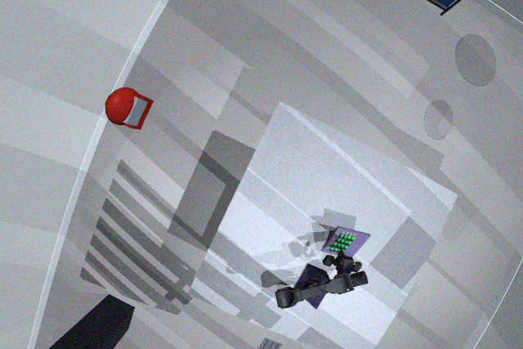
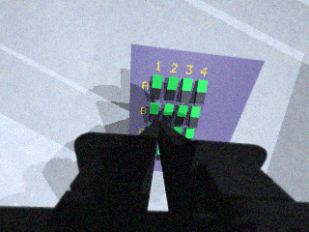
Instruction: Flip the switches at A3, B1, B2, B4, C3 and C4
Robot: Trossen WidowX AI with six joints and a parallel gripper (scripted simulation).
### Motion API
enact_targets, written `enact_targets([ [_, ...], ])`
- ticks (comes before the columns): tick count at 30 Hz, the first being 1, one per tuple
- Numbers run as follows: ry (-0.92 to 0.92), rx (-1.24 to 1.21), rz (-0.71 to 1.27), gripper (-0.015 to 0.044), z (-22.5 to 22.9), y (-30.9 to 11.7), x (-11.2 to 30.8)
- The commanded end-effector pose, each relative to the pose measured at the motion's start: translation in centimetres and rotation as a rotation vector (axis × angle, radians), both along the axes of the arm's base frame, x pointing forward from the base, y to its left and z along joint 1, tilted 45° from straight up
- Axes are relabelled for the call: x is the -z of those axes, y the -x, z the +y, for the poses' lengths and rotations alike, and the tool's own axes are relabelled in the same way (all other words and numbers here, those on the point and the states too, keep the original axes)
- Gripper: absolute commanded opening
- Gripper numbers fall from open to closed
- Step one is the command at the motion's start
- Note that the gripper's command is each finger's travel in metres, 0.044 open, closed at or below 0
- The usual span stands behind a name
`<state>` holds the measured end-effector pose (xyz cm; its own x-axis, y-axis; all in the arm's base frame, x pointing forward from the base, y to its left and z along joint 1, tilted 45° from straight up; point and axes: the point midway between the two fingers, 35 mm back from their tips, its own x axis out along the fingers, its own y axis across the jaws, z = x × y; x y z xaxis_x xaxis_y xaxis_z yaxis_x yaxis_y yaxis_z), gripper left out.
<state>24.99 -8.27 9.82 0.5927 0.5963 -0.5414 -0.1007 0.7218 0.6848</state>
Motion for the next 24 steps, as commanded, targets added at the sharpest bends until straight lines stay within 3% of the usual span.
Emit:
enact_targets([
  [1,-0.005,-0.002,0.007,0.0000,0.8,-0.2,0.5],
  [24,-0.005,-0.016,0.017,0.0000,3.8,-3.3,3.0],
])
